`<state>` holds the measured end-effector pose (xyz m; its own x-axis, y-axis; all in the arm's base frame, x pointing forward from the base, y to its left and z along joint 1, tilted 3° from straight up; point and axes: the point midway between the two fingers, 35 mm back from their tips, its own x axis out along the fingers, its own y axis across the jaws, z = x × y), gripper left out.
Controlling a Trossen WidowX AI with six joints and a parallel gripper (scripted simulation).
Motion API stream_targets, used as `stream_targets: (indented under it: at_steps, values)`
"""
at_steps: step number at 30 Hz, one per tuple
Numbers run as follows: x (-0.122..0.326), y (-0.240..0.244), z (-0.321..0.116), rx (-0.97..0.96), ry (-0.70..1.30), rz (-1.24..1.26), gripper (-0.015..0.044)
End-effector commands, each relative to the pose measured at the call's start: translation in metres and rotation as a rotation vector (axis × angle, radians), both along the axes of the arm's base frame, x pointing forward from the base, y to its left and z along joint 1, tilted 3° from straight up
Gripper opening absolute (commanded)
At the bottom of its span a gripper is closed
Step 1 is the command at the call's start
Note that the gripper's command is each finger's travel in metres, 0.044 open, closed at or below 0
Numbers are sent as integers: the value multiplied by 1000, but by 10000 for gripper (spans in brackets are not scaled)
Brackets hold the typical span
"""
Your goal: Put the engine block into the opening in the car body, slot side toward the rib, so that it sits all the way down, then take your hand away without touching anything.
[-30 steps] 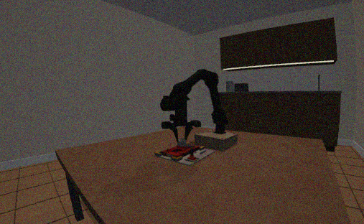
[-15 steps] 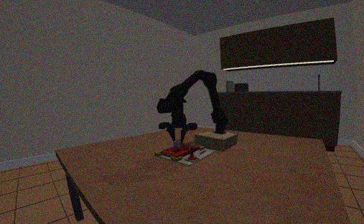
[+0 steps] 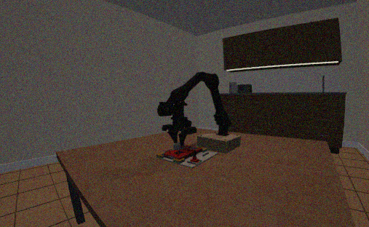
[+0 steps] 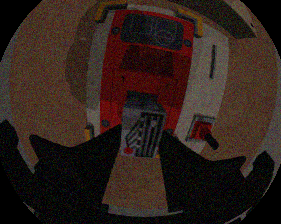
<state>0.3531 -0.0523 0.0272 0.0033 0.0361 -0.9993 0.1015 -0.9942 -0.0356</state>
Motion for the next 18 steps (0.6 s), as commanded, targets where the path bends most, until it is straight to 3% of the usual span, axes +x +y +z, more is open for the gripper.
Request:
stream_targets:
  at_steps: [1,18]
  values:
    - [0,-2,0,-6,1,-27,158]
    - [0,-3,-1,-6,2,-48,158]
